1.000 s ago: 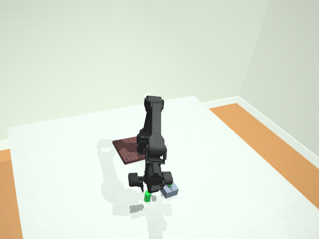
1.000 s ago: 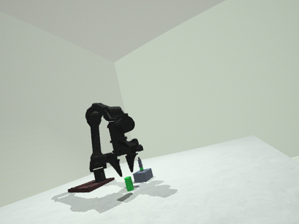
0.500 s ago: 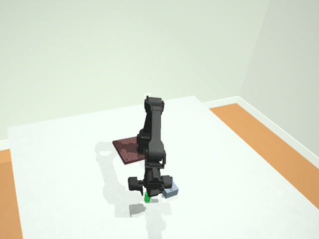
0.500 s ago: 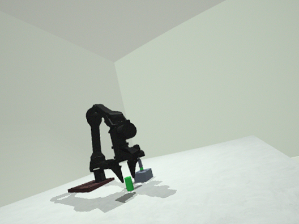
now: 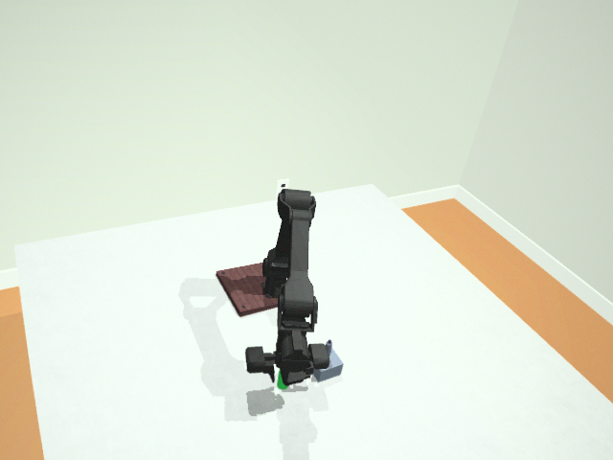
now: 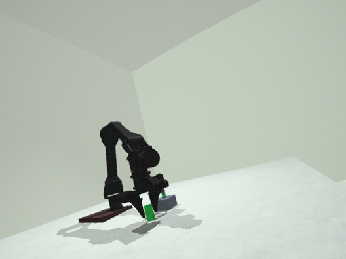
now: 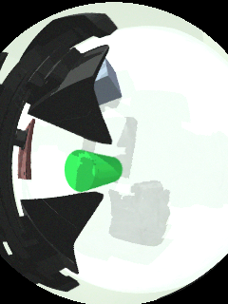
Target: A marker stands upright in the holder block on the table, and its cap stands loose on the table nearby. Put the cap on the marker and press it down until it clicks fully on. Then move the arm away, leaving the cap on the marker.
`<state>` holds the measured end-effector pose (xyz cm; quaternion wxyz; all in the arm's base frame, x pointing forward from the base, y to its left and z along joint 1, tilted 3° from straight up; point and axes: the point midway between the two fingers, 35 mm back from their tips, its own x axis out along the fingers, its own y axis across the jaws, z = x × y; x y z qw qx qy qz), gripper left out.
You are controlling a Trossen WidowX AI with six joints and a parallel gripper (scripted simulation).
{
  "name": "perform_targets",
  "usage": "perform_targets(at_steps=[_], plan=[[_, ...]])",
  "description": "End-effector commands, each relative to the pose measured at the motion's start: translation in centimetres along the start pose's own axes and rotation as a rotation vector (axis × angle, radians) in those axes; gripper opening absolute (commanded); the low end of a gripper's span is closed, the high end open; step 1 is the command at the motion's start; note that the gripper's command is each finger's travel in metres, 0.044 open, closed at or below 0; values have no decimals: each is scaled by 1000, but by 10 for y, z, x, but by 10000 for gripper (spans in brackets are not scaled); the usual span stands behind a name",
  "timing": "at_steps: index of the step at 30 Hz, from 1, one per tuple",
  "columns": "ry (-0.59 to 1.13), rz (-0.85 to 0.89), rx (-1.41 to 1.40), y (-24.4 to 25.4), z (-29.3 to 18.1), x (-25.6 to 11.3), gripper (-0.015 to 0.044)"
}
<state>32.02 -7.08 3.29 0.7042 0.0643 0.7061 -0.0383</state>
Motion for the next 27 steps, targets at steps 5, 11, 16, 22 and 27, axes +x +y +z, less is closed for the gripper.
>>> perform_targets(at_steps=[5, 11, 16, 22, 27], plan=[[-1, -4, 4, 0, 0, 2, 116], [-1, -4, 4, 0, 0, 2, 76], [-1, -4, 4, 0, 0, -7, 0], [-2, -4, 4, 0, 1, -23, 0], [-2, -4, 4, 0, 1, -37, 0]])
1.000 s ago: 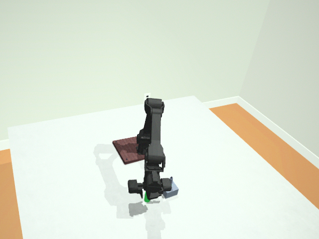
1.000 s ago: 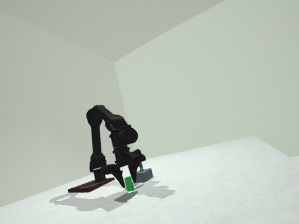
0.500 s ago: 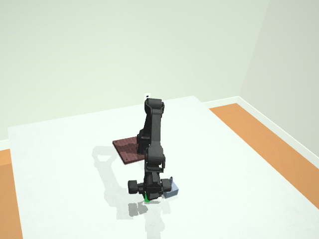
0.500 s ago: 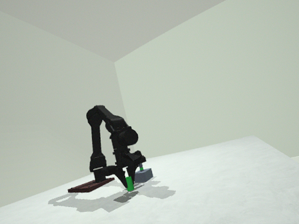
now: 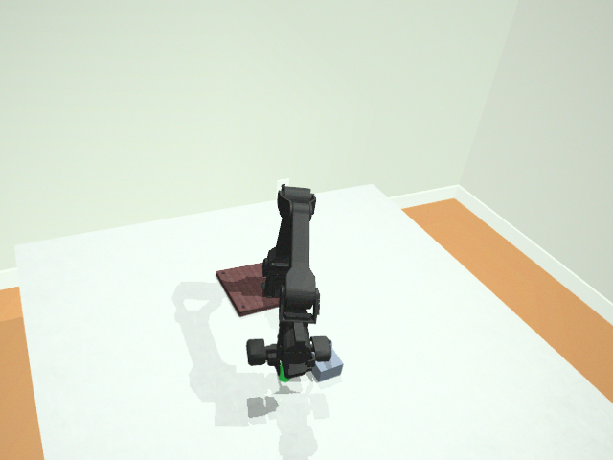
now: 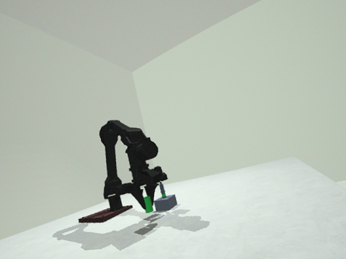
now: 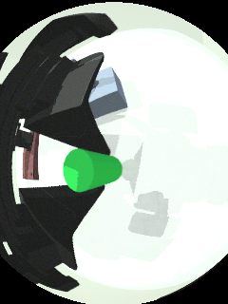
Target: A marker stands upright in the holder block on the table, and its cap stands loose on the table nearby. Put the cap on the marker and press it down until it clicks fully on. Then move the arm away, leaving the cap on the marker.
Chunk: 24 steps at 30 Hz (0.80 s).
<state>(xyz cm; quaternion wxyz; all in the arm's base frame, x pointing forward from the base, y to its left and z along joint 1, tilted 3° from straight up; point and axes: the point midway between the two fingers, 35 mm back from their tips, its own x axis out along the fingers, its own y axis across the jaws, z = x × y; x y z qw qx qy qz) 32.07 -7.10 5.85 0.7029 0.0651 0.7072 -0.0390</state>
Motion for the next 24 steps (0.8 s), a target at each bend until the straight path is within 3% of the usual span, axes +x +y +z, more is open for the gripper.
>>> perform_targets(at_steps=[1, 12, 24], plan=[[-5, -4, 2, 0, 0, -15, 0], [-6, -4, 2, 2, -1, -34, 0], [-10, -2, 4, 45, -10, -59, 0]])
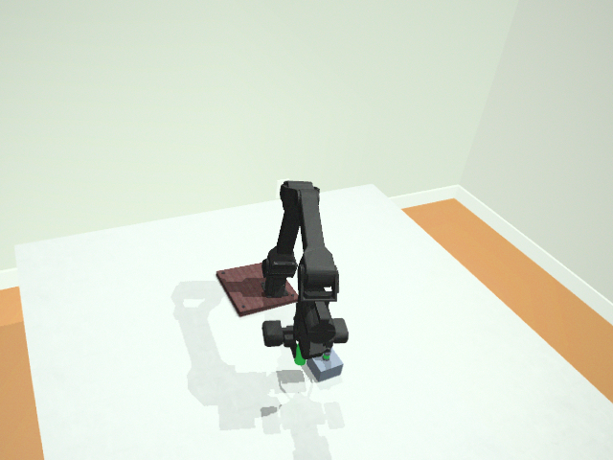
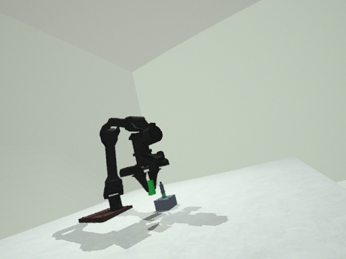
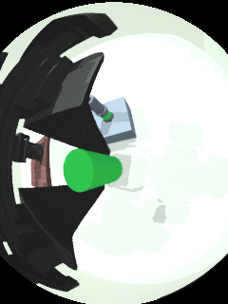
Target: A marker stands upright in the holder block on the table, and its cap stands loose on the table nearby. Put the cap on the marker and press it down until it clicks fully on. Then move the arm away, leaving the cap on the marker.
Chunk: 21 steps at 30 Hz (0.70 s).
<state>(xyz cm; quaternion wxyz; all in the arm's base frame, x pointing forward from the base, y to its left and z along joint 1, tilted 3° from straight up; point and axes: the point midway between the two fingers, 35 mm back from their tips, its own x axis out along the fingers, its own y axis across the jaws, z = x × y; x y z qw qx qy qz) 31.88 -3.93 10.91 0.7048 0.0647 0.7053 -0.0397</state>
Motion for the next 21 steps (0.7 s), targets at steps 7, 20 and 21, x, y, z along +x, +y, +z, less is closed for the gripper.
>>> perform_targets(at_steps=[7, 20, 21], plan=[[-2, 2, 3, 36, -12, -23, 0], [4, 7, 2, 75, -34, -48, 0], [4, 7, 2, 75, -34, -48, 0]])
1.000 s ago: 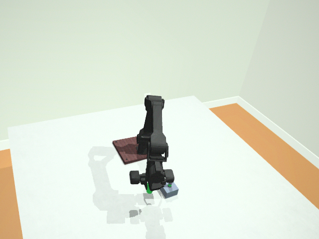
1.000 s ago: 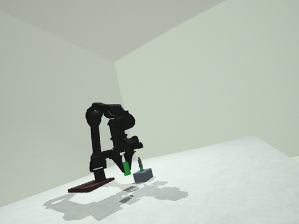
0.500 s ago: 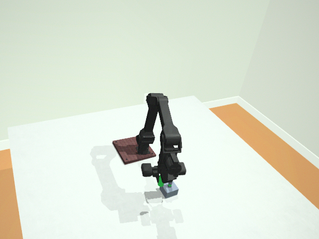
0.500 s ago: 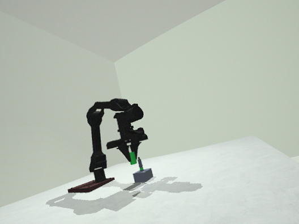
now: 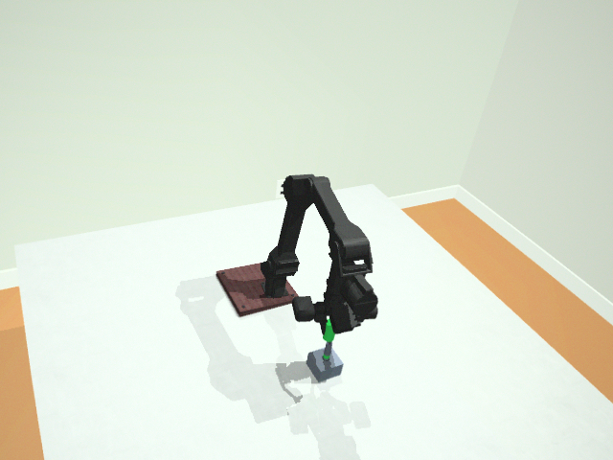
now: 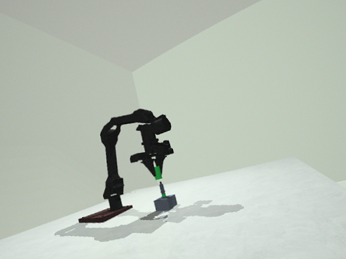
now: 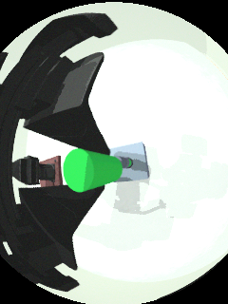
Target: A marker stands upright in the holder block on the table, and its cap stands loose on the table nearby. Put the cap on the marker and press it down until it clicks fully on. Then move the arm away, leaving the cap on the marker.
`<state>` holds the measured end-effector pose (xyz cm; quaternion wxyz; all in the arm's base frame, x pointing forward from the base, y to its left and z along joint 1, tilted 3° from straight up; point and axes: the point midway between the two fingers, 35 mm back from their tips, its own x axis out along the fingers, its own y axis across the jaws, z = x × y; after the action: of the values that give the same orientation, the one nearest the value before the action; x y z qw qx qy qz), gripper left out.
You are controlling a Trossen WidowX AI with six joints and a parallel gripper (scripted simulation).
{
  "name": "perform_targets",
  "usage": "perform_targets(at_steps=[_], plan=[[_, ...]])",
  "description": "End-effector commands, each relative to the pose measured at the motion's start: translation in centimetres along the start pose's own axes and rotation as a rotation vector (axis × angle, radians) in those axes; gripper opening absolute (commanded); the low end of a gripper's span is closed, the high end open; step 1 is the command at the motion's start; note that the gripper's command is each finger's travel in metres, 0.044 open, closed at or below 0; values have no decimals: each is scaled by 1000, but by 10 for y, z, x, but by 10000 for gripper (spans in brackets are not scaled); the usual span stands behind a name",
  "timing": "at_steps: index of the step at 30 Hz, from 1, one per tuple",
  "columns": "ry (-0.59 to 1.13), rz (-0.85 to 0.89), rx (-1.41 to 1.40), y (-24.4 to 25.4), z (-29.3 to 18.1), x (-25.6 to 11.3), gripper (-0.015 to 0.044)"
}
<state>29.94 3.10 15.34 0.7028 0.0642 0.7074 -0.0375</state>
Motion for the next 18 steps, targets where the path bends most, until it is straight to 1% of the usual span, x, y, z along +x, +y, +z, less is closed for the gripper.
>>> perform_targets(at_steps=[1, 18], plan=[[-2, 5, 6, 7, -5, -6, 0], [-2, 5, 6, 8, -4, 10, 0]])
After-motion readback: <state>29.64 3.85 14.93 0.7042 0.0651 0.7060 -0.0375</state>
